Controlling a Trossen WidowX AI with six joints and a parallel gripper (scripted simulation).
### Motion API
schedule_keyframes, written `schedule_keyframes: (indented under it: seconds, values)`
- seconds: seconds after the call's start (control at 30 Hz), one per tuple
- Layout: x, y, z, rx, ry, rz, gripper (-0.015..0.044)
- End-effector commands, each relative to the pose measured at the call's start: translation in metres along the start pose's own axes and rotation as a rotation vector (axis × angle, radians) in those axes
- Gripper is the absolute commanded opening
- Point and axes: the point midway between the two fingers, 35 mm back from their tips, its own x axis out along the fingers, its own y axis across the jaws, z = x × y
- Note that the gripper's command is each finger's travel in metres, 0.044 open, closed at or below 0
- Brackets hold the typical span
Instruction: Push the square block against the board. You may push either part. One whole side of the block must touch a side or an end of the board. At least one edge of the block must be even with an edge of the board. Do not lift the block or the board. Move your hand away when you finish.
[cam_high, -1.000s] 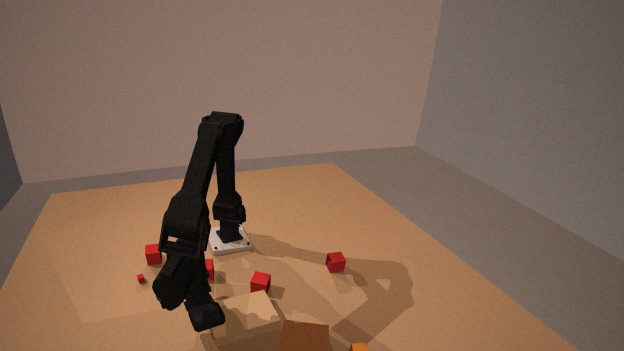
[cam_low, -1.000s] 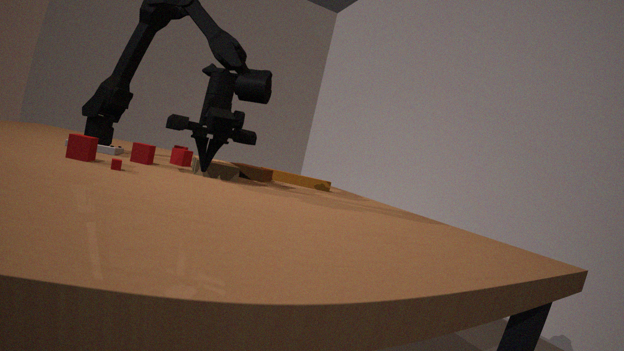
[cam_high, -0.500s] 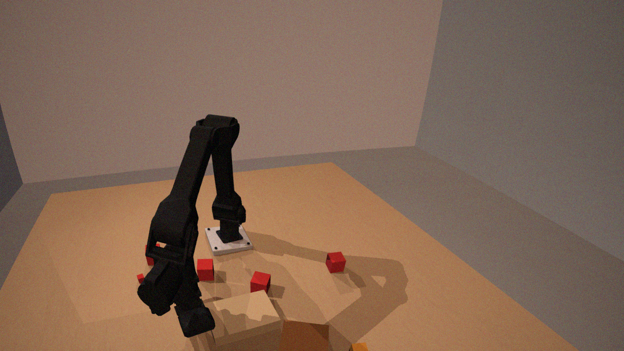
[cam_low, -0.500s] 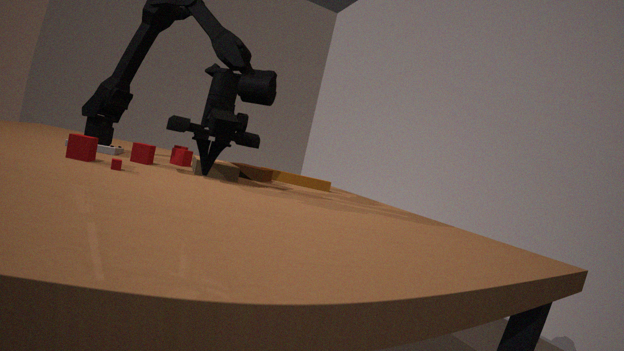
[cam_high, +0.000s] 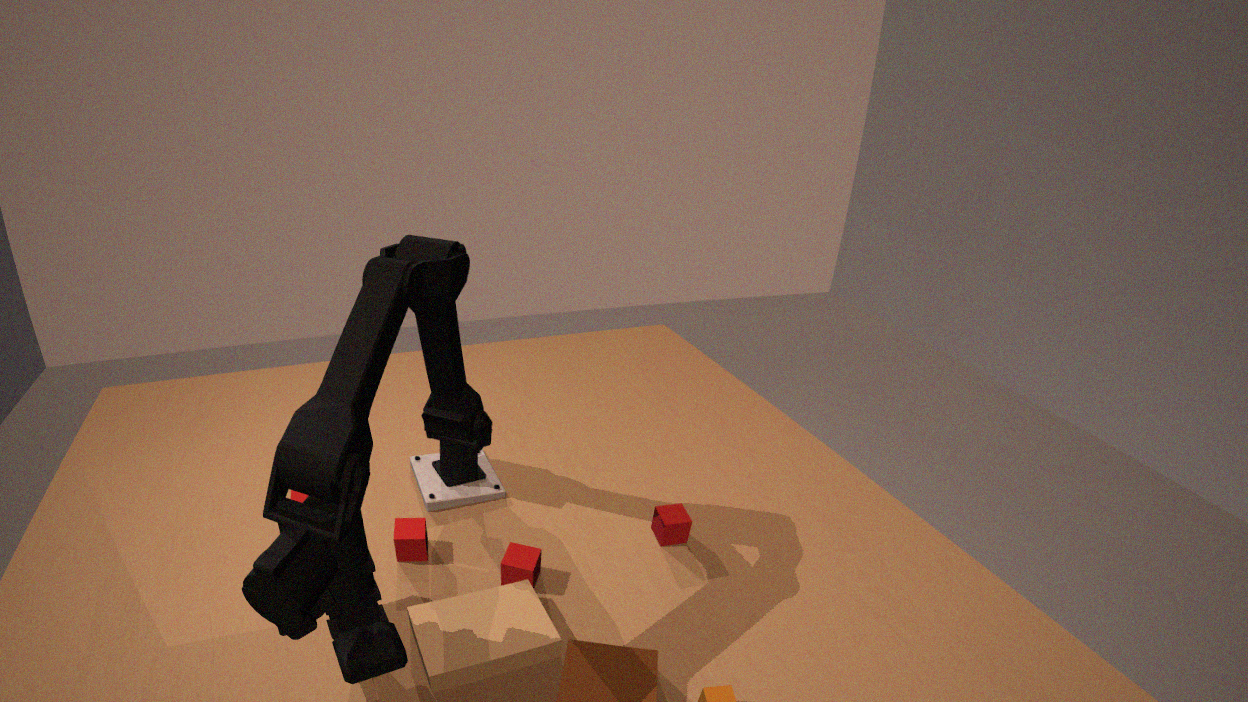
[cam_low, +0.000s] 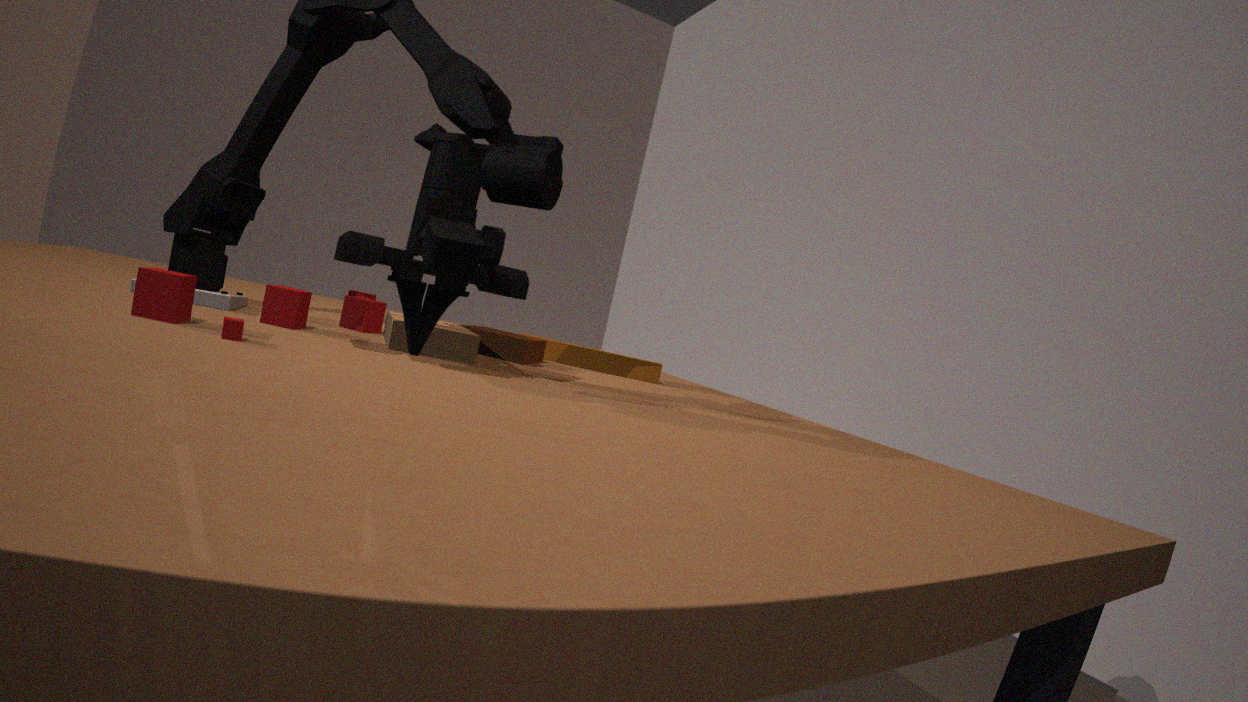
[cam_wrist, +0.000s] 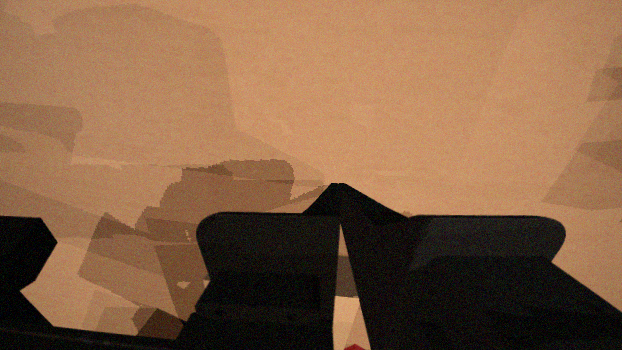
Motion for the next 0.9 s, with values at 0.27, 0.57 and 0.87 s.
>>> schedule_keyframes:
  seconds: [0.27,0.57,0.87]
  values:
    - [-0.055,0.000,-0.001,-0.007,0.001,0.000,0.0000]
    - [-0.054,-0.006,-0.030,-0.007,0.004,-0.001,0.0000]
    - [0.001,-0.005,-0.031,0.112,0.004,-0.001,0.0000]
